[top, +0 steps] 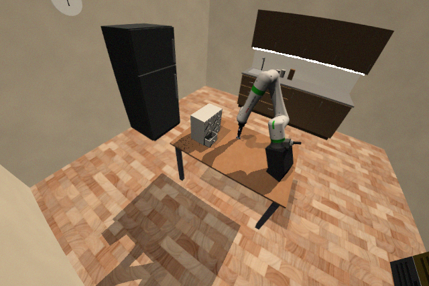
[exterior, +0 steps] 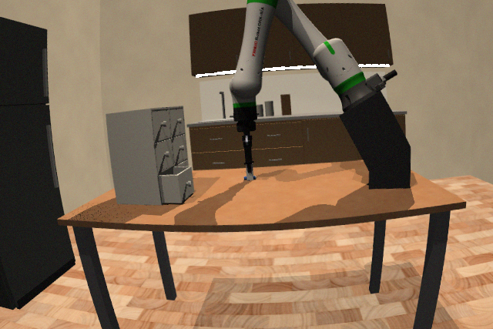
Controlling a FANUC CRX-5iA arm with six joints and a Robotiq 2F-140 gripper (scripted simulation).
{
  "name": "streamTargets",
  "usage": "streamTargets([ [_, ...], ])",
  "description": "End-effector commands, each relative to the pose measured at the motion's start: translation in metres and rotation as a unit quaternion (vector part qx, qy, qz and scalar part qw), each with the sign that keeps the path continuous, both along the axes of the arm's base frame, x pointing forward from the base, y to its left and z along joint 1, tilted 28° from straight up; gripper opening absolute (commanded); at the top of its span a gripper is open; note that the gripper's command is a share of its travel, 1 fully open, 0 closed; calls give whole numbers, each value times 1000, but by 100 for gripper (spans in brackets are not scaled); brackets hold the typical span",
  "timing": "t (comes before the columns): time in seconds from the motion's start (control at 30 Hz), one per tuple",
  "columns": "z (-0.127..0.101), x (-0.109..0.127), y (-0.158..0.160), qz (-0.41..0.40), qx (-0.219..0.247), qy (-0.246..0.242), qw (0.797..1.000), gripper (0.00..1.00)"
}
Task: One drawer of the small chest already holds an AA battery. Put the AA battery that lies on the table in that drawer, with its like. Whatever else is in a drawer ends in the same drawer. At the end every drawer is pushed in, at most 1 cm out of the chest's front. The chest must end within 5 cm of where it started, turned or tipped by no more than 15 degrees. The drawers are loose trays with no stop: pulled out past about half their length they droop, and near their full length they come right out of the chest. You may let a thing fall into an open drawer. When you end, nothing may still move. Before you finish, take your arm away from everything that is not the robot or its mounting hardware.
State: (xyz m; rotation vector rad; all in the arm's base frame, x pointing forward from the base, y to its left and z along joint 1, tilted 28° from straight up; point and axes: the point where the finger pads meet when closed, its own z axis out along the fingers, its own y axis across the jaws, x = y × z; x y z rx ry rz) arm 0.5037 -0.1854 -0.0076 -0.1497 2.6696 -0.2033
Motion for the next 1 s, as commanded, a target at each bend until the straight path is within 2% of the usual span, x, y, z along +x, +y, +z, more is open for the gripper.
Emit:
streamTargets([
  [0.0,0,0,0,0,0,0,1000,6],
  [0.6,1,-1,0,0,0,0,1000,6],
  [0.67,9,-4,1,0,0,0,1000,6],
  [0.77,33,-17,4,0,0,0,1000,6],
  [0.83,33,-17,4,0,0,0,1000,6],
  [0.97,72,-36,10,0,0,0,1000,6],
])
